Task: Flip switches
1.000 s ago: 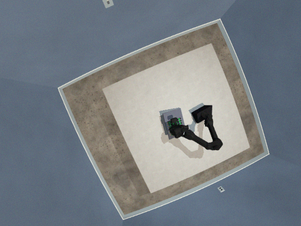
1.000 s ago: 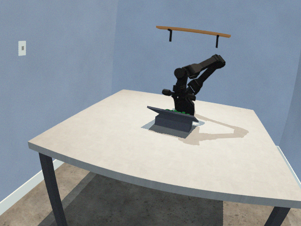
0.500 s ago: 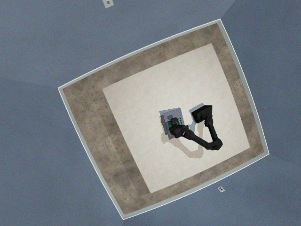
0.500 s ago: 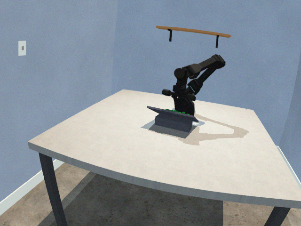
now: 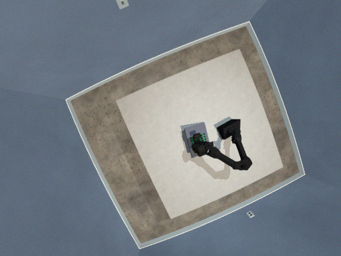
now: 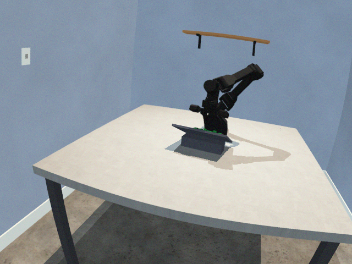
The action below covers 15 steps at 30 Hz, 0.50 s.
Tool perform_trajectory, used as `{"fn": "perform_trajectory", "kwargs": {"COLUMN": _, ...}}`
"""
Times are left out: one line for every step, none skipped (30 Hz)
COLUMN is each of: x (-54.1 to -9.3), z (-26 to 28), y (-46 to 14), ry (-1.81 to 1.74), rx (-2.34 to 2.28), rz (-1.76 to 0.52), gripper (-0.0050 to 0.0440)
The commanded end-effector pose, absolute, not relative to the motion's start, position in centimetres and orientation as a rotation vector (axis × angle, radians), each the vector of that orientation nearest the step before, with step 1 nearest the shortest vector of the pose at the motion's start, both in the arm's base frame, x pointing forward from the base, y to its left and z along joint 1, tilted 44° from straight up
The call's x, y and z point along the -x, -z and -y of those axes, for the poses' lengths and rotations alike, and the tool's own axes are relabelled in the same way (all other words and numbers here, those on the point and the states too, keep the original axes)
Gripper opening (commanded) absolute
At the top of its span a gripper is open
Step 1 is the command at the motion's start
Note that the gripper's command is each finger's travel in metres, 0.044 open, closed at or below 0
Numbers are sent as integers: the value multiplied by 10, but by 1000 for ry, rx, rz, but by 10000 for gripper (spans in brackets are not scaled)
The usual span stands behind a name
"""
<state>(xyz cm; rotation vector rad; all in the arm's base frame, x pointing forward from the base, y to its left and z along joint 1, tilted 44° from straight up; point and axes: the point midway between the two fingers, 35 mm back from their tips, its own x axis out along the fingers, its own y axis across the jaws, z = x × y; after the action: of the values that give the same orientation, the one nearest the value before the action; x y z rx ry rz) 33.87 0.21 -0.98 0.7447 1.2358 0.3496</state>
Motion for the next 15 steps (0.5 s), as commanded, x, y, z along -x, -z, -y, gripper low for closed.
{"fn": "perform_trajectory", "kwargs": {"x": -338, "z": -2, "y": 11, "ry": -345, "rx": -745, "rz": -1238, "gripper": 0}}
{"fn": "perform_trajectory", "kwargs": {"x": -339, "z": -2, "y": 11, "ry": -345, "rx": -745, "rz": -1238, "gripper": 0}}
{"fn": "perform_trajectory", "kwargs": {"x": -339, "z": -2, "y": 11, "ry": -345, "rx": -745, "rz": -1238, "gripper": 0}}
{"fn": "perform_trajectory", "kwargs": {"x": -339, "z": -2, "y": 11, "ry": -345, "rx": -745, "rz": -1238, "gripper": 0}}
{"fn": "perform_trajectory", "kwargs": {"x": -339, "z": -2, "y": 11, "ry": -345, "rx": -745, "rz": -1238, "gripper": 0}}
{"fn": "perform_trajectory", "kwargs": {"x": -339, "z": -2, "y": 11, "ry": -345, "rx": -745, "rz": -1238, "gripper": 0}}
{"fn": "perform_trajectory", "kwargs": {"x": -339, "z": -2, "y": 12, "ry": -345, "rx": -745, "rz": -1238, "gripper": 0}}
{"fn": "perform_trajectory", "kwargs": {"x": -339, "z": -3, "y": 12, "ry": -345, "rx": -745, "rz": -1238, "gripper": 0}}
{"fn": "perform_trajectory", "kwargs": {"x": -339, "z": -3, "y": 12, "ry": -345, "rx": -745, "rz": -1238, "gripper": 0}}
{"fn": "perform_trajectory", "kwargs": {"x": -339, "z": -3, "y": 12, "ry": -345, "rx": -745, "rz": -1238, "gripper": 0}}
{"fn": "perform_trajectory", "kwargs": {"x": -339, "z": -3, "y": 12, "ry": -345, "rx": -745, "rz": -1238, "gripper": 0}}
{"fn": "perform_trajectory", "kwargs": {"x": -339, "z": -3, "y": 12, "ry": -345, "rx": -745, "rz": -1238, "gripper": 0}}
{"fn": "perform_trajectory", "kwargs": {"x": -339, "z": -3, "y": 12, "ry": -345, "rx": -745, "rz": -1238, "gripper": 0}}
{"fn": "perform_trajectory", "kwargs": {"x": -339, "z": -3, "y": 12, "ry": -345, "rx": -745, "rz": -1238, "gripper": 0}}
{"fn": "perform_trajectory", "kwargs": {"x": -339, "z": -3, "y": 12, "ry": -345, "rx": -745, "rz": -1238, "gripper": 0}}
